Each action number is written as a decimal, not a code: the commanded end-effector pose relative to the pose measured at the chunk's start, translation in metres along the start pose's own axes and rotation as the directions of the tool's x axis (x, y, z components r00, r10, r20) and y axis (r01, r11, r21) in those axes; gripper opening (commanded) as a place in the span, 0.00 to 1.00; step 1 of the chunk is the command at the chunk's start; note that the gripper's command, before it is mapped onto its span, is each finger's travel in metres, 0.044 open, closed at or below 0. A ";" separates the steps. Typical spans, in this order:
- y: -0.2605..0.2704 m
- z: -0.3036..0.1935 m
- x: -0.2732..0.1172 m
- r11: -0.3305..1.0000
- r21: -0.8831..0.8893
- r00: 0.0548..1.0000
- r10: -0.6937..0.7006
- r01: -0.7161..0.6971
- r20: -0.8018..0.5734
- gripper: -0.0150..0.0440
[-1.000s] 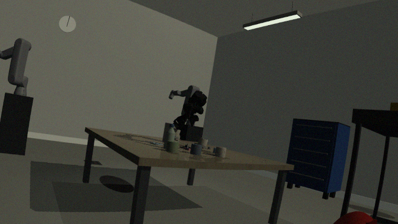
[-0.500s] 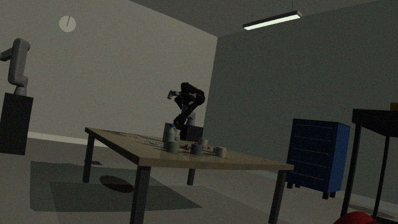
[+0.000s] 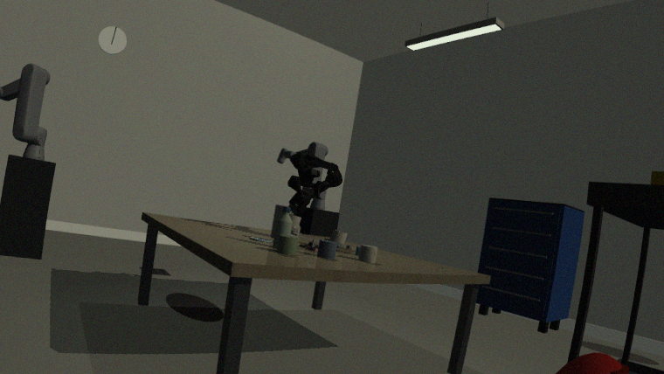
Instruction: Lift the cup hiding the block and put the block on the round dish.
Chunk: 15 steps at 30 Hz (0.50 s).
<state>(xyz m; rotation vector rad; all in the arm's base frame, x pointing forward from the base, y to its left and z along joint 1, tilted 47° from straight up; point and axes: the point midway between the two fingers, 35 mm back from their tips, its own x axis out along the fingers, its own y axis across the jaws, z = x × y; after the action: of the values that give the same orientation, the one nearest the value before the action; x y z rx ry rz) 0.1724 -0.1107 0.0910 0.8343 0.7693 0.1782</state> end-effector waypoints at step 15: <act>0.025 0.019 0.032 0.916 -0.383 0.977 0.043 -0.122 -0.207 1.00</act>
<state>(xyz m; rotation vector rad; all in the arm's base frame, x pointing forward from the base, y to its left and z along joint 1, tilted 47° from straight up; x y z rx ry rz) 0.2041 -0.0948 0.0975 0.5381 0.8368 0.4234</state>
